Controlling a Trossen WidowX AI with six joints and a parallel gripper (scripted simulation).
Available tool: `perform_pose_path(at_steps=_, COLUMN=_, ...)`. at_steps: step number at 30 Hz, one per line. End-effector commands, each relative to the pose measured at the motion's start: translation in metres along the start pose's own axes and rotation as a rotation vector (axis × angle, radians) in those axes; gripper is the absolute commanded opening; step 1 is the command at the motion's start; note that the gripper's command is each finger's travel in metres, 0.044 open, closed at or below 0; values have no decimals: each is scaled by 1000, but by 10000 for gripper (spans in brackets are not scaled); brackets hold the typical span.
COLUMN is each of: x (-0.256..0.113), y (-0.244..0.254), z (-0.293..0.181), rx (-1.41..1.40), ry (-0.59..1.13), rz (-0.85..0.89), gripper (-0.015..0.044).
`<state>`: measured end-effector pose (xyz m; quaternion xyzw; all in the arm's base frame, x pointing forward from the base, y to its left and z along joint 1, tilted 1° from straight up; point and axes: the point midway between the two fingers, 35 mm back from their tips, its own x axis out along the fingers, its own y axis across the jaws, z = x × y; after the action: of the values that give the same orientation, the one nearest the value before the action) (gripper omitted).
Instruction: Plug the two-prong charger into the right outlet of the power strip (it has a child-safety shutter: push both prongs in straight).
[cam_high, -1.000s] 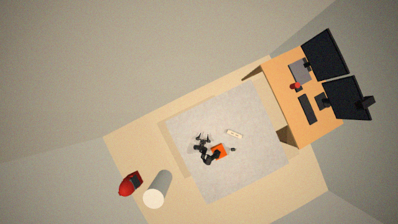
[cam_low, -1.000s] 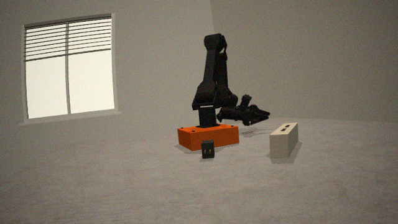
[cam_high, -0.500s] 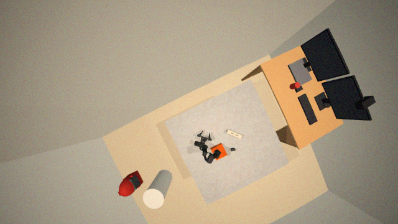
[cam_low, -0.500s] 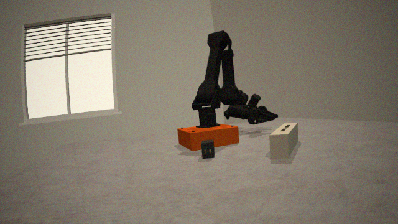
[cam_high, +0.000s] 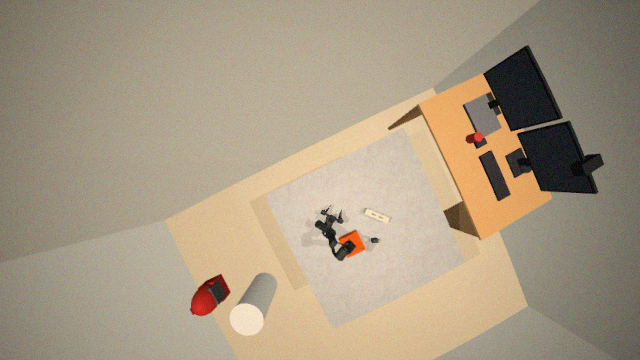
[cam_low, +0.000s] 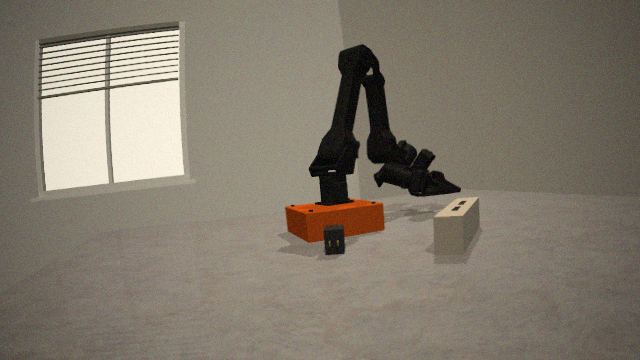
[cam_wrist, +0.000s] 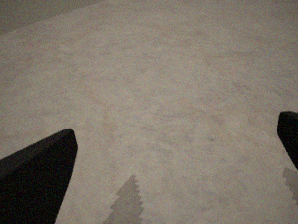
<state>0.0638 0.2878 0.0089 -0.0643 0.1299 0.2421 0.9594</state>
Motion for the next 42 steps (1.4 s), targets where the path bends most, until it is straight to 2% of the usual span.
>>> perform_pose_path(at_steps=1, x=11, y=-2, z=4, rx=-7, ry=24, rz=-26, gripper=440)
perform_pose_path(at_steps=42, x=100, y=-85, z=32, rx=-52, ry=280, rz=-292, gripper=440)
